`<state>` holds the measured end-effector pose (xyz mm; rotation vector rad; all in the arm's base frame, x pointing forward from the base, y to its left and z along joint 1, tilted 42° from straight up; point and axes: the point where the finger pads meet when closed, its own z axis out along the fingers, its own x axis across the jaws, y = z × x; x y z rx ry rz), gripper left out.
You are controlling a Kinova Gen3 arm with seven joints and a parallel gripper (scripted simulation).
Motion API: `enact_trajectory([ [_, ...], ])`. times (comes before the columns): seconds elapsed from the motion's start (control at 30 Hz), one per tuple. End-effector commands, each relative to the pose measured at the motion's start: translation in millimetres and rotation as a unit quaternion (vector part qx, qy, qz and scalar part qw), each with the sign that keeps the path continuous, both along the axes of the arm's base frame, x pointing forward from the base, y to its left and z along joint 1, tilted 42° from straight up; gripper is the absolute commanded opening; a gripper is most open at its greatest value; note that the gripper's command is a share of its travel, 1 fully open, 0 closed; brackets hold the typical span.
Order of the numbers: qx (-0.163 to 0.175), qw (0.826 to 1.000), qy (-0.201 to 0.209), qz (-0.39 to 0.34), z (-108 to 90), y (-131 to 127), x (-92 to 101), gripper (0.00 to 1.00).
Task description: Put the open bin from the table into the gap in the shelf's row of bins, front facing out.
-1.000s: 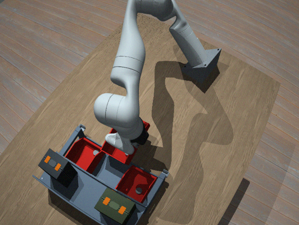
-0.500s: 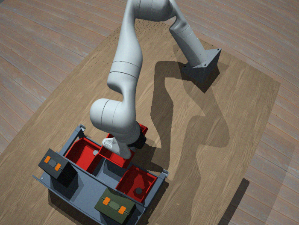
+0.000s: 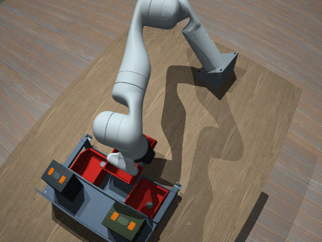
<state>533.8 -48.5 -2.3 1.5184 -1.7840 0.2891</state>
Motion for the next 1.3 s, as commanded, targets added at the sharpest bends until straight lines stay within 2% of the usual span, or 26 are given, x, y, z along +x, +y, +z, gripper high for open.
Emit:
enact_trajectory([
  [0.0, 0.0, 1.0, -0.001, 0.0, -1.0, -1.1, 3.9, 0.0],
  [1.27, 0.0, 1.0, -0.001, 0.0, -3.1, -3.1, 22.7, 0.0],
])
